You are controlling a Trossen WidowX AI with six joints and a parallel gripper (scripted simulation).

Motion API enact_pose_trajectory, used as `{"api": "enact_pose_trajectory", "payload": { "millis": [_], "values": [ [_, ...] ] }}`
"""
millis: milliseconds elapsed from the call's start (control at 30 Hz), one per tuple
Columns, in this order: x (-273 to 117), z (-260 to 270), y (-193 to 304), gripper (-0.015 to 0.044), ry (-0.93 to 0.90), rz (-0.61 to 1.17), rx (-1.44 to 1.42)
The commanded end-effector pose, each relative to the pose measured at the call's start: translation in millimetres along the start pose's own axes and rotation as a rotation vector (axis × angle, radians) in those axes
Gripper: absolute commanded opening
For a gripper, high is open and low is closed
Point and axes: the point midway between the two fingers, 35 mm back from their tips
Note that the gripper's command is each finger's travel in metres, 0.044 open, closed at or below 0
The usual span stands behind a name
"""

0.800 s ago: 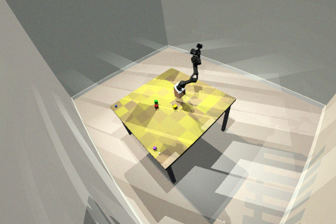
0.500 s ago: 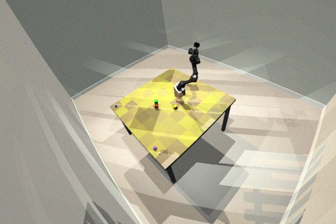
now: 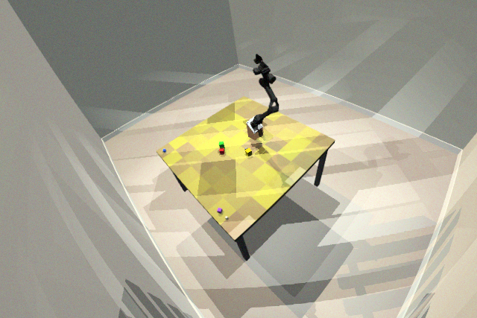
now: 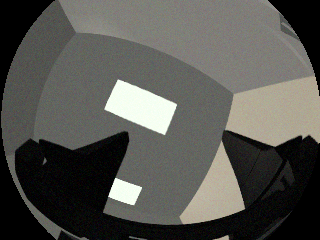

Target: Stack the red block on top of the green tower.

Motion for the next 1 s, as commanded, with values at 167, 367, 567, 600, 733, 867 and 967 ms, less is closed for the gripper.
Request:
{"api": "enact_pose_trajectory", "payload": {
  "millis": [167,367,567,600,733,867,967],
  "values": [
    [23,89,-110,0.0440,-0.252,-0.171,0.471],
    [26,101,-182,0.0440,-0.326,-0.281,0.634],
    [22,120,-251,0.0440,-0.466,-0.389,0.799],
    [19,124,-269,0.0440,-0.504,-0.417,0.838],
    [7,131,-329,0.0440,-0.635,-0.517,0.961],
    [-13,131,-392,0.0440,-0.778,-0.623,1.075],
    [-32,125,-436,0.0440,-0.889,-0.702,1.150]
  ]
}}
Point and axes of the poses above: the point midway between the two fingers, 35 mm back from their tips, its own x axis out along the fingers, its own z axis across the jaws, y = z × x, and after that the axes turned 8 degrees about x, right-handed
